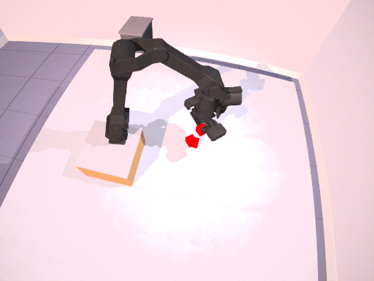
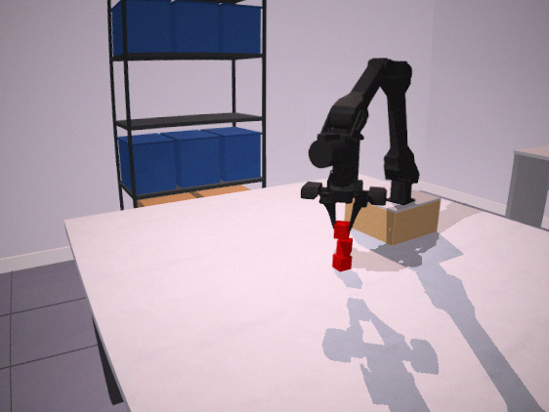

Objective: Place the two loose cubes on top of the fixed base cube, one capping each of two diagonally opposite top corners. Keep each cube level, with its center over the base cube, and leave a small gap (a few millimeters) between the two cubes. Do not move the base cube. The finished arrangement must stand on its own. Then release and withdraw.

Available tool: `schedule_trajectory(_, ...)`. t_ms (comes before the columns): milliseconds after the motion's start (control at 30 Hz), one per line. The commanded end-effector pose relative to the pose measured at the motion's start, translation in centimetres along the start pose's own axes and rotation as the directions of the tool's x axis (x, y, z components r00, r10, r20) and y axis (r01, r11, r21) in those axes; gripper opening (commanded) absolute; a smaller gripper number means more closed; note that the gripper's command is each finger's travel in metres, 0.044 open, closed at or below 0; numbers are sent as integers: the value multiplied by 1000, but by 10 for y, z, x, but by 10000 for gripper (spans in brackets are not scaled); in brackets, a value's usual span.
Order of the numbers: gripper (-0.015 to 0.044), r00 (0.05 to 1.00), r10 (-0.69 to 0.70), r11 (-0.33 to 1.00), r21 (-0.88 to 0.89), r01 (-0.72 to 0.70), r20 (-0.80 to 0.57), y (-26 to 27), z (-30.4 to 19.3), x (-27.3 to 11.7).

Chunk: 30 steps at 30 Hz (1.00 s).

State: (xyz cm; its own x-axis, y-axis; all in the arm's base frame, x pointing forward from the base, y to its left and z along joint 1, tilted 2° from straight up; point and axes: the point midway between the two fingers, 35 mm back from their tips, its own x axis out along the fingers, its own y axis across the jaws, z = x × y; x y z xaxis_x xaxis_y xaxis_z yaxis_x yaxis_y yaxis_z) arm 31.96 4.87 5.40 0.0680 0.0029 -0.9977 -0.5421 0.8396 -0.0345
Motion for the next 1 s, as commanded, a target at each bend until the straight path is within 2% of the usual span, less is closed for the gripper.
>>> schedule_trajectory(0, 105, 1000, 17, 1000, 26, -17, 5, 2, -3, 13)
schedule_trajectory(567, 105, 1000, 25, 999, 46, -26, 13, 2, -4, 24)
schedule_trajectory(967, 105, 1000, 2, 1000, -12, -2, -10, 2, -2, 50)
